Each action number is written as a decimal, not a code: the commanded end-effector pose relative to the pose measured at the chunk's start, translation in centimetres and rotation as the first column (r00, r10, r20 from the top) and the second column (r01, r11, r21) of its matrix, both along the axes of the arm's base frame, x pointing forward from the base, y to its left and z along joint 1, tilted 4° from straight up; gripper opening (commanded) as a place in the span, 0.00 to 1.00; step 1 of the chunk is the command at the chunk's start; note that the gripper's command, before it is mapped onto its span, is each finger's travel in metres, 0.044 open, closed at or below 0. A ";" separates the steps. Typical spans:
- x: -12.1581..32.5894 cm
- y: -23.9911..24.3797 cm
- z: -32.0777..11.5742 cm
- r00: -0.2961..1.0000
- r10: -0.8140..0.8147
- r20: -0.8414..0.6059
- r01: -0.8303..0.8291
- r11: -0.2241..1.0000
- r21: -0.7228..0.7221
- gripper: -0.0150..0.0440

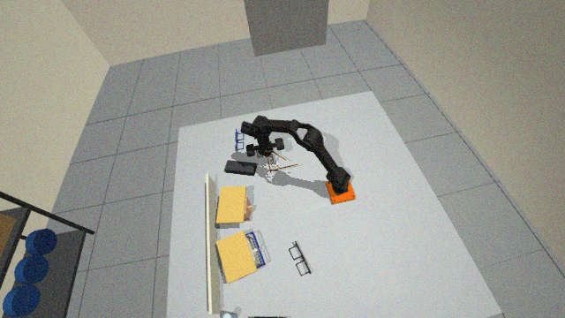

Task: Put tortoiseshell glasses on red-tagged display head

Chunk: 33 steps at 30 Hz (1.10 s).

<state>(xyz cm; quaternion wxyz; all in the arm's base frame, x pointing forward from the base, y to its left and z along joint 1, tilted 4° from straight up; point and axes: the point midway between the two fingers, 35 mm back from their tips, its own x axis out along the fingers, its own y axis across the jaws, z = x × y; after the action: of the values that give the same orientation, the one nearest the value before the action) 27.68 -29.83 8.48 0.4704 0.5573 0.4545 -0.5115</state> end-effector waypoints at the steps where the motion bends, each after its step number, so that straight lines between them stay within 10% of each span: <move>1: 0.1 0.1 -0.4 1.000 0.001 0.004 -0.001 1.000 0.000 0.25; 33: 2.3 1.4 -0.2 1.000 0.001 0.006 -0.001 1.000 0.001 0.25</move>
<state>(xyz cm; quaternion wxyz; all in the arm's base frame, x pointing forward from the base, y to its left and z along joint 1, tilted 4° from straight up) 29.50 -28.61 8.07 0.4710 0.5570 0.4556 -0.5103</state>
